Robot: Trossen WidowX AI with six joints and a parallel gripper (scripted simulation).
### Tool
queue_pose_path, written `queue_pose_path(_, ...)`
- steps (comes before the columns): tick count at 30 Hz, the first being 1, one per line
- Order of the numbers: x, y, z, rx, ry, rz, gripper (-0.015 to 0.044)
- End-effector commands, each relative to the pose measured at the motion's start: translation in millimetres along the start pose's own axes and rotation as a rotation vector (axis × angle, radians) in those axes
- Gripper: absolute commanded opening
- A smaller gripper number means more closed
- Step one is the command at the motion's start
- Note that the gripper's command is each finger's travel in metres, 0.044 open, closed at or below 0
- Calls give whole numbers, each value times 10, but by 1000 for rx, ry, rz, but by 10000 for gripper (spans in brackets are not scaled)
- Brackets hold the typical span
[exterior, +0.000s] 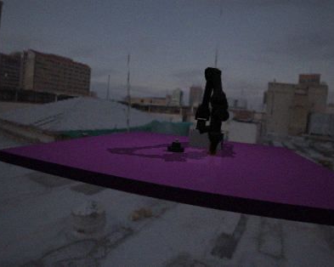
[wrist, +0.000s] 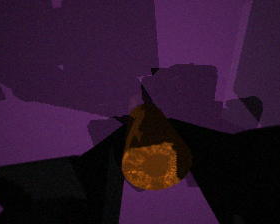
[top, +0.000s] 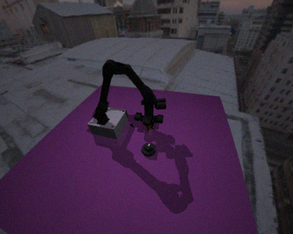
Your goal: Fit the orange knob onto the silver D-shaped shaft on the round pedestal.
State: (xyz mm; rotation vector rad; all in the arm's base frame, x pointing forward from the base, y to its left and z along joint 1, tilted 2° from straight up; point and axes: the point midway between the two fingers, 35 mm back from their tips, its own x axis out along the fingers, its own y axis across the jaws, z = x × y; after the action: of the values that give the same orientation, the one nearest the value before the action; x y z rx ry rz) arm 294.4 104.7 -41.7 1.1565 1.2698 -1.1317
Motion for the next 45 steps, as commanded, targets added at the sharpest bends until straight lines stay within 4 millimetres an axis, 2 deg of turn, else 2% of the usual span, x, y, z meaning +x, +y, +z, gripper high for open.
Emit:
queue_pose_path(1, -173, 67, -21, -1, 8, 19, 0)
queue_pose_path(38, -1292, 83, -7, -1, 8, 21, 0)
queue_pose_path(45, -1337, 71, 7, -1, 8, 20, 0)
